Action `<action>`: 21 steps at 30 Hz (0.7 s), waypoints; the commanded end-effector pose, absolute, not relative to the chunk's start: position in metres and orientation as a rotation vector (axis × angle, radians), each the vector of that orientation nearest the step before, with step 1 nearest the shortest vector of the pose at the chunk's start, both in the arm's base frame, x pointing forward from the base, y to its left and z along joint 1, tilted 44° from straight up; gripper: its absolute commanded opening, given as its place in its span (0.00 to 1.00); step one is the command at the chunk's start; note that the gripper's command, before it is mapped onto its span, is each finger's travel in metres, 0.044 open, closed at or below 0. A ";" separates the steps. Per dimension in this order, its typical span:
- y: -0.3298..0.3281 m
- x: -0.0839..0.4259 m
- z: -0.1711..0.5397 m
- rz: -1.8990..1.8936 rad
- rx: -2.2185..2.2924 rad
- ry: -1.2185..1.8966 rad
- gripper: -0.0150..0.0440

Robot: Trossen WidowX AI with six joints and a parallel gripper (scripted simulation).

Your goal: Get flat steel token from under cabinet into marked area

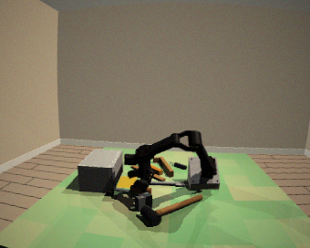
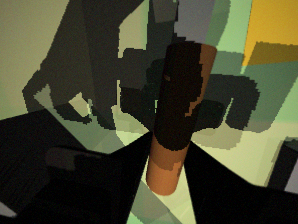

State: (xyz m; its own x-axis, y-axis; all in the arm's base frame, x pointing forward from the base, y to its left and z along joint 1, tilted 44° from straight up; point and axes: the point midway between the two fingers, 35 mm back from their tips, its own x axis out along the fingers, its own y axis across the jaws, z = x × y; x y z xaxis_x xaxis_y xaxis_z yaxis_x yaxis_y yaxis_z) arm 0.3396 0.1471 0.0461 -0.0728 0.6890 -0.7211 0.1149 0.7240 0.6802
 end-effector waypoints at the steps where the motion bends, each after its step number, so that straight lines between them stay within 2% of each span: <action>1: 0.147 0.334 0.046 0.530 0.672 1.605 0.25; 21: 0.150 0.313 0.050 0.529 0.672 1.606 0.25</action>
State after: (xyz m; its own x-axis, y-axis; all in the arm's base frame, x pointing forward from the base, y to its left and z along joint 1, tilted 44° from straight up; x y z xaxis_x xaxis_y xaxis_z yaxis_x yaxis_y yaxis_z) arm 0.3172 0.1497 0.0506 -0.0740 0.6891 -0.7209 0.1158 0.7239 0.6801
